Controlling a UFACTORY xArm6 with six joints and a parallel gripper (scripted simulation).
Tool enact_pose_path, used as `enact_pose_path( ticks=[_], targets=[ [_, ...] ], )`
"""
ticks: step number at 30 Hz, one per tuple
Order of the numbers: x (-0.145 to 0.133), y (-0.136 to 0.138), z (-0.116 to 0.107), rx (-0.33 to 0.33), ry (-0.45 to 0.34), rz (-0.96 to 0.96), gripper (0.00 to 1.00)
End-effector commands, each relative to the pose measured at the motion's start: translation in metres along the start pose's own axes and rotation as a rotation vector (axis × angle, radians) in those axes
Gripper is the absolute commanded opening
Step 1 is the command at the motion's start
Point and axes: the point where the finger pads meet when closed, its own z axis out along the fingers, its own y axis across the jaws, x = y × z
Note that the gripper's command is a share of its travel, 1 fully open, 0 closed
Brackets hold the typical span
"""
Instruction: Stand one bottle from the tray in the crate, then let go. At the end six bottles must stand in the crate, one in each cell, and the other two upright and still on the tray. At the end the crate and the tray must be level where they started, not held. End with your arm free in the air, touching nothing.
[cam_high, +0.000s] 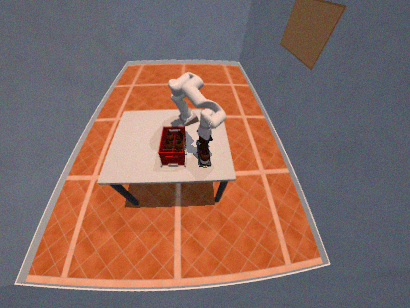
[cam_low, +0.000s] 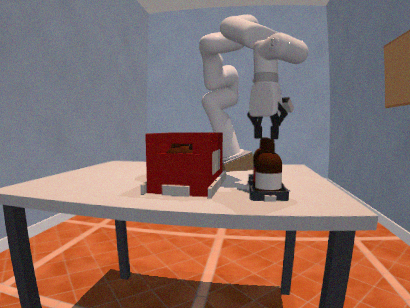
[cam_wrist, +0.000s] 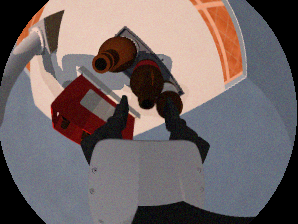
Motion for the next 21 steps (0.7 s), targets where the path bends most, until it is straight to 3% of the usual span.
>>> enact_pose_path(
  ticks=[1,21],
  targets=[
    [0.000,0.001,0.005,-0.003,-0.001,0.001,0.65],
    [0.000,0.001,0.018,-0.003,-0.001,0.001,0.65]
  ],
)
